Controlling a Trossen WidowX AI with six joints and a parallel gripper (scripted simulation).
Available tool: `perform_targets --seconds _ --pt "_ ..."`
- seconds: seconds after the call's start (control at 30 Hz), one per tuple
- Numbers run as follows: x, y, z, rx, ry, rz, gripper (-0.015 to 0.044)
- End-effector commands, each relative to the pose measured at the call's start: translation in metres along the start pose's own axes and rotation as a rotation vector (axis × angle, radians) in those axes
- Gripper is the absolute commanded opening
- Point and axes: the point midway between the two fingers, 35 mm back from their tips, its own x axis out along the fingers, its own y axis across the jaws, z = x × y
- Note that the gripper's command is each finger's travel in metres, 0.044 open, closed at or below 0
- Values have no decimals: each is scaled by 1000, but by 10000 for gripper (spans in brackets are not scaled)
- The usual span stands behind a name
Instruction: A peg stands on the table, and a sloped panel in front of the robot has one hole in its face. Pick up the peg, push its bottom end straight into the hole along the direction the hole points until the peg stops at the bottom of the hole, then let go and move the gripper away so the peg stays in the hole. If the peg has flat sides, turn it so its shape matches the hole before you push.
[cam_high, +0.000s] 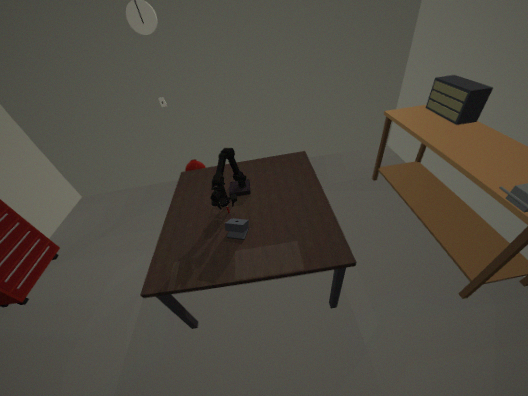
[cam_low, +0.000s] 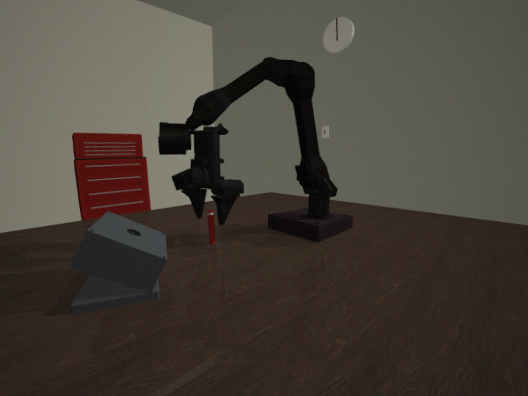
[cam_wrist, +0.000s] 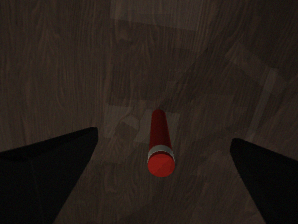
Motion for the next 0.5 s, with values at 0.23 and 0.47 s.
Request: perform_targets --seconds 0.23,0.47 --pt "17 2 -2 -4 11 10 440" --pt "13 1 -2 0 5 3 361"
